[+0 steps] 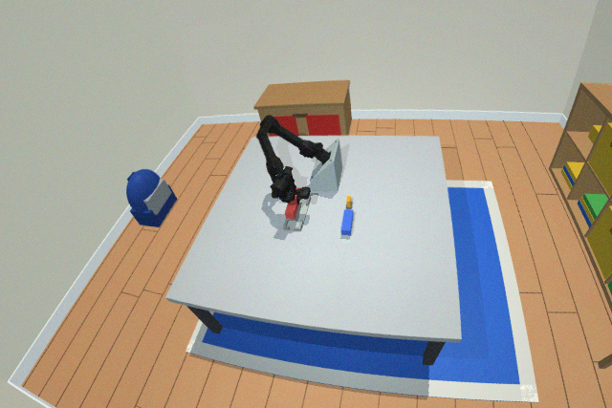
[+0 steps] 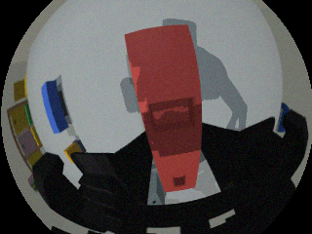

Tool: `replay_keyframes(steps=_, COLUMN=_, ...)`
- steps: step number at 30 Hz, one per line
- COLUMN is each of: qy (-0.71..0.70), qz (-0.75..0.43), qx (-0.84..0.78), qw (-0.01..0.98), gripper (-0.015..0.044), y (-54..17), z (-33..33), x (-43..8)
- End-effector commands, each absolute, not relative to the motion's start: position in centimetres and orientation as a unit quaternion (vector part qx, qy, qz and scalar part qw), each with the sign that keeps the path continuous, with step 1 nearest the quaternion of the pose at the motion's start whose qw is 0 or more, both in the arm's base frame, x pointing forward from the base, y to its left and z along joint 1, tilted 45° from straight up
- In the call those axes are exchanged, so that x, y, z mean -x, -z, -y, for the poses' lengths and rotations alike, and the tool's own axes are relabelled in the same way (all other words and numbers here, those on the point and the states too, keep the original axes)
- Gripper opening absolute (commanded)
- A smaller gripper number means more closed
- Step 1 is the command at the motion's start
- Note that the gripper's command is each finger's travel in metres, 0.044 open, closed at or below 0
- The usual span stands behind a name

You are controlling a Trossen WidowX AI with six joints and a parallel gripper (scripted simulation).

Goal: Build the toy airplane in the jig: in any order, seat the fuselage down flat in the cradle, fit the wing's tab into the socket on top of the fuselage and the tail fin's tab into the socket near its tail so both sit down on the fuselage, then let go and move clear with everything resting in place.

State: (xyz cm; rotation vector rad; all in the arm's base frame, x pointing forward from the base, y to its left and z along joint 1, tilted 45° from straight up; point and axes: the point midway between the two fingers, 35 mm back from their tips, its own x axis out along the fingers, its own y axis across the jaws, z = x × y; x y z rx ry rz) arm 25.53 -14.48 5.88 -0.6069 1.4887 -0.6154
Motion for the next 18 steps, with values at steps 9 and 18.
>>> replay_keyframes(steps=9, qy=0.271, qz=-0.656, qx=0.271, qw=0.65, gripper=0.0195, y=-5.1, z=15.4, x=-25.6)
replay_keyframes(steps=18, qy=0.271, qz=-0.656, qx=0.271, qw=0.65, gripper=0.0195, y=-4.1, z=16.4, x=-25.5)
